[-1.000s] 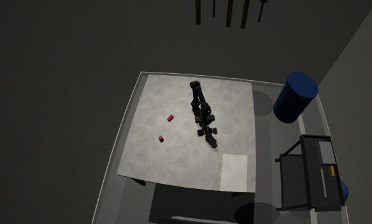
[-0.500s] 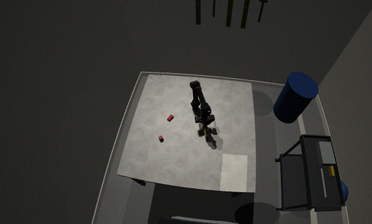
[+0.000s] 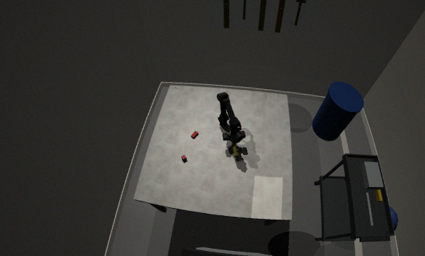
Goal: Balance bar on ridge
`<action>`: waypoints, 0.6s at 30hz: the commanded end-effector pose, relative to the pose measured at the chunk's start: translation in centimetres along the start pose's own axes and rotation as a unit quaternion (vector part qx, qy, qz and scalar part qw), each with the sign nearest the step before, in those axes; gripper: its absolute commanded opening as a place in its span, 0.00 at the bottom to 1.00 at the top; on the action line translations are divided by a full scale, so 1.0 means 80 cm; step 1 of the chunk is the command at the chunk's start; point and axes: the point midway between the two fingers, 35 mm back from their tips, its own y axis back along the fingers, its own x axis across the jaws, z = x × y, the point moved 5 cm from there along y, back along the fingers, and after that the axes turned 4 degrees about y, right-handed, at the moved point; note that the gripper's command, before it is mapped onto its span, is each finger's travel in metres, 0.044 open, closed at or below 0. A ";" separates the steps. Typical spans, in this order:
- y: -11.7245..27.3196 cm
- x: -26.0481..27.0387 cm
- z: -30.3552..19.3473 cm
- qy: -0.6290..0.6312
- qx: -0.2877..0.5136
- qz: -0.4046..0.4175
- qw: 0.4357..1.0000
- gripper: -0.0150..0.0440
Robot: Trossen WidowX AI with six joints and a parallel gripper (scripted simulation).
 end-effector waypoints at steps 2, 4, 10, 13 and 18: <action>0.000 0.000 0.000 0.000 0.000 0.000 1.000 0.57; 0.000 0.000 0.000 0.000 0.000 0.000 1.000 0.57; 0.000 0.000 0.000 0.000 0.000 0.000 1.000 0.83; 0.000 0.000 0.000 0.000 0.000 0.000 1.000 0.97; 0.010 0.000 0.002 0.000 0.000 0.000 1.000 1.00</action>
